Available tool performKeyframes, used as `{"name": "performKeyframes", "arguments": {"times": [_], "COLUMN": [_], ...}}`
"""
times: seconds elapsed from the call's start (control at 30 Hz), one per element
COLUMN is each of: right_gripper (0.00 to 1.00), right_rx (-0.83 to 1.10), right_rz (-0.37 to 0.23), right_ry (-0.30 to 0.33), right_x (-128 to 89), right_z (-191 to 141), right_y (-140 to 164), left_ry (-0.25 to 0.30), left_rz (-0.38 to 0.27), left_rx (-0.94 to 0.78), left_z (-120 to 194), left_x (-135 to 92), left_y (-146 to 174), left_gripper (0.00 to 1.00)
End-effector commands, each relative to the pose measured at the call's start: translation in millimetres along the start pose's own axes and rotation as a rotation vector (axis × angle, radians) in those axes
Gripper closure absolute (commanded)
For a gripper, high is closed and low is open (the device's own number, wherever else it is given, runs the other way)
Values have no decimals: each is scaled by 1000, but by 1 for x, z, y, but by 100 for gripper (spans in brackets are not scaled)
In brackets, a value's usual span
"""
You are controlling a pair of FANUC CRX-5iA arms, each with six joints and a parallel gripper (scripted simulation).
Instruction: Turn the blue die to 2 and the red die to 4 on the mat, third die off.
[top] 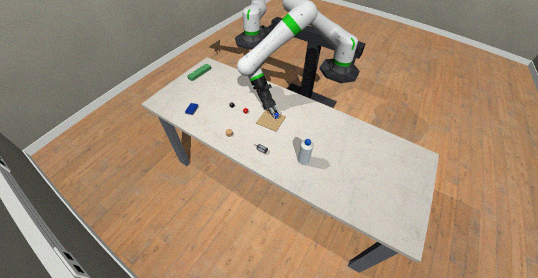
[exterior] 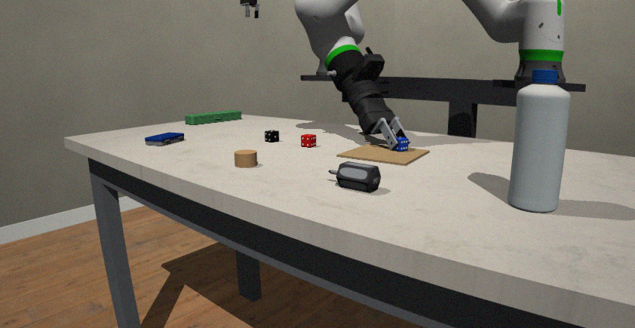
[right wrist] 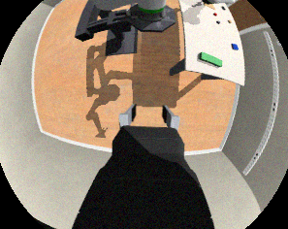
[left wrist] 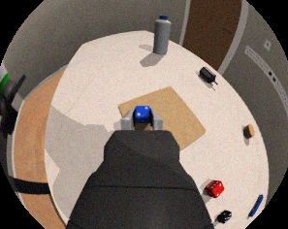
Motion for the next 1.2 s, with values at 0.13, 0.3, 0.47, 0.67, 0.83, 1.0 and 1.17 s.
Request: {"name": "performKeyframes", "arguments": {"times": [0.13, 0.3, 0.47, 0.67, 0.83, 1.0, 1.17], "right_gripper": [0, 0, 0, 0, 0, 0, 0], "right_rx": [0, 0, 0, 0, 0, 0, 0], "right_rz": [-2, -2, -2, -2, -2, -2, -2], "right_ry": [0, 0, 0, 0, 0, 0, 0], "right_x": [-1, -1, -1, -1, -1, -1, -1], "right_z": [0, 0, 0, 0, 0, 0, 0], "right_y": [0, 0, 0, 0, 0, 0, 0], "left_ry": [-1, -1, -1, -1, -1, -1, -1], "left_rz": [-1, -1, -1, -1, -1, -1, -1], "left_rx": [-1, -1, -1, -1, -1, -1, -1], "left_z": [1, 1, 1, 1, 1, 1, 1], "left_x": [-1, -1, -1, -1, -1, -1, -1], "left_y": [0, 0, 0, 0, 0, 0, 0], "left_gripper": [51, 51, 51, 51, 51, 39, 27]}}
Point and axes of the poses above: on each arm, the point where the finger pads meet when closed, its own x axis out along the fingers, its own z axis across the jaws, y = z × x, the point moved 6 cm from there along -x, back along the fingers, and after that the axes turned 2 degrees about -x, right-handed, at the moved point
